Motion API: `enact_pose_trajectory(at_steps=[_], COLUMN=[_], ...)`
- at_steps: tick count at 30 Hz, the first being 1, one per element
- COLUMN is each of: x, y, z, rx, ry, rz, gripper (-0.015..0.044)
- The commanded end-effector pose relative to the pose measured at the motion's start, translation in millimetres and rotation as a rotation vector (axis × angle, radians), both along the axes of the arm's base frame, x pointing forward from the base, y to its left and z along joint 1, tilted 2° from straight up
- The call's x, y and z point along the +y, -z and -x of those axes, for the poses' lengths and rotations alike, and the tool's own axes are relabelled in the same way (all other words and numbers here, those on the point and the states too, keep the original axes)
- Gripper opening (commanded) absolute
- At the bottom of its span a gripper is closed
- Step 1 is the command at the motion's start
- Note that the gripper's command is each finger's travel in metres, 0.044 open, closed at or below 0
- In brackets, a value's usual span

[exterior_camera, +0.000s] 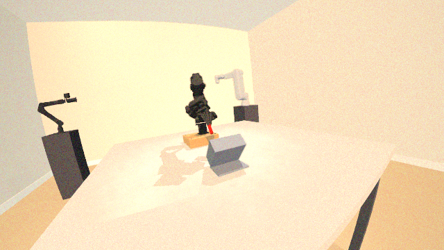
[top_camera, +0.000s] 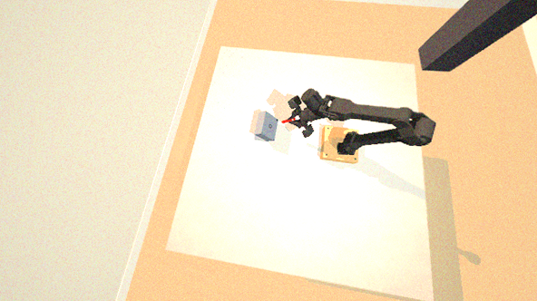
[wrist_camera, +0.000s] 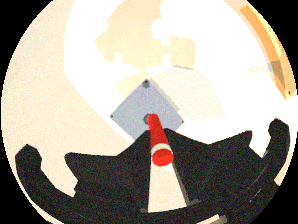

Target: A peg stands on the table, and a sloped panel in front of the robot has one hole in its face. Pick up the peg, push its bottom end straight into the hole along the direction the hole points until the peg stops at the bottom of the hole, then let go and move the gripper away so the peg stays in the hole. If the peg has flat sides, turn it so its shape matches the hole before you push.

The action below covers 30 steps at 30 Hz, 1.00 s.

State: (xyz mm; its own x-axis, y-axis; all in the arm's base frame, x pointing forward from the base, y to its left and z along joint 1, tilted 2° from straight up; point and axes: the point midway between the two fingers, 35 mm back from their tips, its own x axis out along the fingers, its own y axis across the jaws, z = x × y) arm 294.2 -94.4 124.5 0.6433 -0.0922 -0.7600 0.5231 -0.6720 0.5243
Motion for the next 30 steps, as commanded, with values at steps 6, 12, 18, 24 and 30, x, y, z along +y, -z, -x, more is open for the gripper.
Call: enact_pose_trajectory(at_steps=[6,12,18,24,30], x=[2.4,3.3,4.4,5.8,7.3], y=[7.6,11.2,14.8,18.3,21.8], z=[-6.1,-11.7,-16.8,-21.3,-25.3], rx=[-0.022,-0.044,-0.066,-0.087,-0.108], ry=[-0.026,-0.041,-0.056,-0.071,-0.085], rz=[0.016,0.03,0.044,0.058,0.072], gripper=[0.0,0.0,0.0,0.0,0.0])
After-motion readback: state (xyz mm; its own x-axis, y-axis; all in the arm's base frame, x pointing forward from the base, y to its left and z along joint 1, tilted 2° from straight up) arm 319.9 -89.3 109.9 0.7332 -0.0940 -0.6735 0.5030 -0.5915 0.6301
